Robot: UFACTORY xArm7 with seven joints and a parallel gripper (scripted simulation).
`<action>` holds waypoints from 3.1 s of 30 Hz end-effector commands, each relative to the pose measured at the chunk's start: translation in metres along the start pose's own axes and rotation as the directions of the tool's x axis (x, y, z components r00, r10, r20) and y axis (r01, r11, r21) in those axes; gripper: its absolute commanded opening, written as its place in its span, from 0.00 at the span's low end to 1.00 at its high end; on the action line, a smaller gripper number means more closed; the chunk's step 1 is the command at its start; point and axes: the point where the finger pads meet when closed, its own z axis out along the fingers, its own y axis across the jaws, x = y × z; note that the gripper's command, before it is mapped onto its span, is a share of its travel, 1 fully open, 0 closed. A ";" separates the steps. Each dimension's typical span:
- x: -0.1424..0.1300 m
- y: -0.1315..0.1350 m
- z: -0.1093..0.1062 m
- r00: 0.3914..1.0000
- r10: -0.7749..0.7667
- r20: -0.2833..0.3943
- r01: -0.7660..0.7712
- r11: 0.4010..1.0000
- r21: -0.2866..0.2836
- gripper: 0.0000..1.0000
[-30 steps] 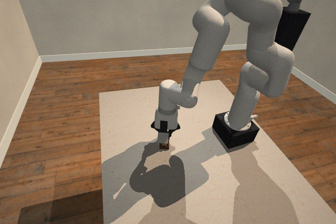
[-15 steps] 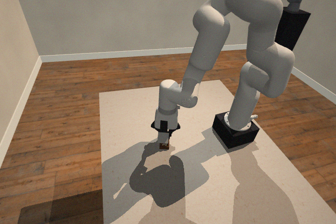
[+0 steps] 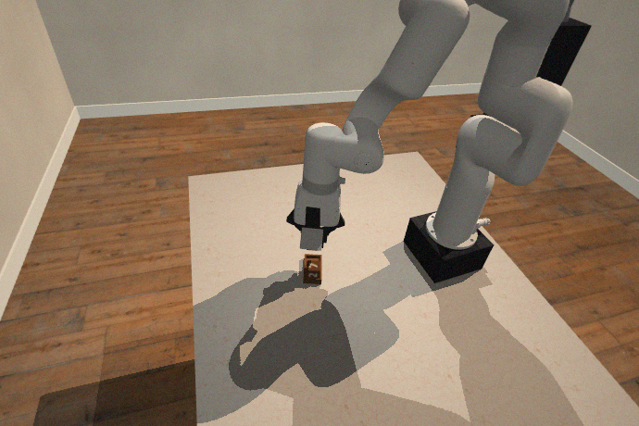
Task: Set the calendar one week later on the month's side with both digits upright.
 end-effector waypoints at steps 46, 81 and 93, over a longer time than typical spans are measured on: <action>0.040 0.064 -0.034 0.653 0.757 0.035 -0.757 0.653 -0.021 0.29; 0.067 0.094 -0.025 0.274 0.961 0.021 -0.961 0.275 -0.030 0.29; 0.066 0.093 0.004 0.274 0.961 0.021 -0.961 0.275 -0.030 0.29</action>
